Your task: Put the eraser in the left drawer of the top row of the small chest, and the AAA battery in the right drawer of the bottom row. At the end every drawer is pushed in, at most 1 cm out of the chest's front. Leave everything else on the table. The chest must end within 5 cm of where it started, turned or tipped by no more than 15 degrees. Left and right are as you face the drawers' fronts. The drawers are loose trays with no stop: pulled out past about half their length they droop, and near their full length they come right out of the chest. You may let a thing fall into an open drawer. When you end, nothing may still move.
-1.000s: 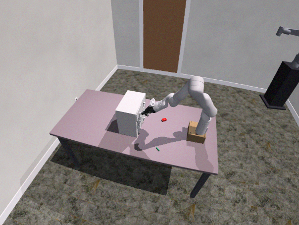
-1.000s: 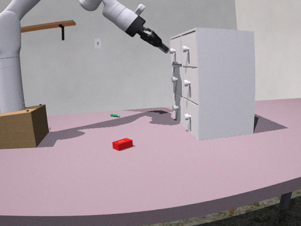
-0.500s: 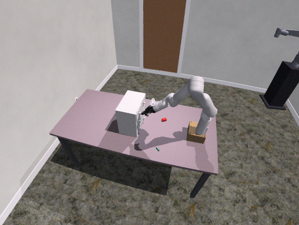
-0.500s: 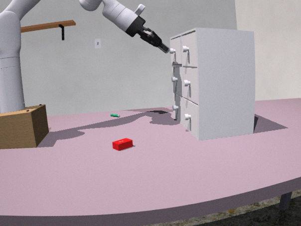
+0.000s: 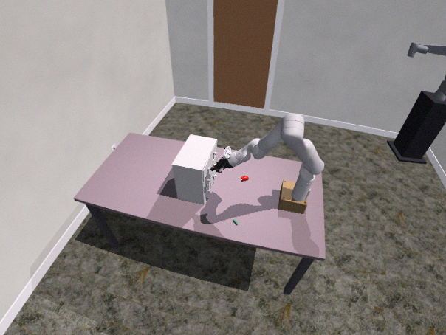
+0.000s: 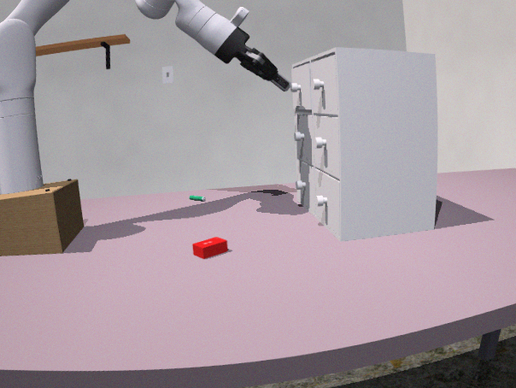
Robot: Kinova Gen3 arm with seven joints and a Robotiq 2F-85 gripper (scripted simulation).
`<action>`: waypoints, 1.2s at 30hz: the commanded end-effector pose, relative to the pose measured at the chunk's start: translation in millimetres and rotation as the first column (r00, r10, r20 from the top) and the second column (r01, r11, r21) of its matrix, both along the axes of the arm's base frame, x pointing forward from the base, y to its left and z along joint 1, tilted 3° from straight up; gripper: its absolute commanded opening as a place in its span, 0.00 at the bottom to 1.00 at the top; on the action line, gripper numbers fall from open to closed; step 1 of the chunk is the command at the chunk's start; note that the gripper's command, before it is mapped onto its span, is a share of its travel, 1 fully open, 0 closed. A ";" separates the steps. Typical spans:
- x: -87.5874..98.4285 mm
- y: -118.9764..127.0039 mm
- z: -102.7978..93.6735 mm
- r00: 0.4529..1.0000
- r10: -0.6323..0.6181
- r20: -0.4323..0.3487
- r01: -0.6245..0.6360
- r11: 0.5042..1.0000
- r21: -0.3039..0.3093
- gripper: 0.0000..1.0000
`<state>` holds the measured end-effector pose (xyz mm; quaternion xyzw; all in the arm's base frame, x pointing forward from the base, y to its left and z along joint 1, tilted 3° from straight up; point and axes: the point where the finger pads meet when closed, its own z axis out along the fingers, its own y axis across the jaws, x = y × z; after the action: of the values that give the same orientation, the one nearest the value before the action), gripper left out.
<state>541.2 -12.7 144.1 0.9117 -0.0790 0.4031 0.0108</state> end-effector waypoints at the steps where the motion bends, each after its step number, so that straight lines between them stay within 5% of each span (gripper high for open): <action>1: 0.5 -0.2 0.9 1.000 0.000 0.002 0.000 1.000 0.000 0.00; 6: -3.2 0.4 1.1 1.000 0.000 0.002 0.000 1.000 0.000 0.00; 19: -47.1 7.1 2.9 1.000 0.000 0.002 0.000 1.000 0.000 0.00; 36: -58.3 8.1 19.6 1.000 0.000 0.002 0.000 1.000 0.000 0.00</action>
<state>483.6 -9.2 154.2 0.9134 -0.0797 0.3988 0.0168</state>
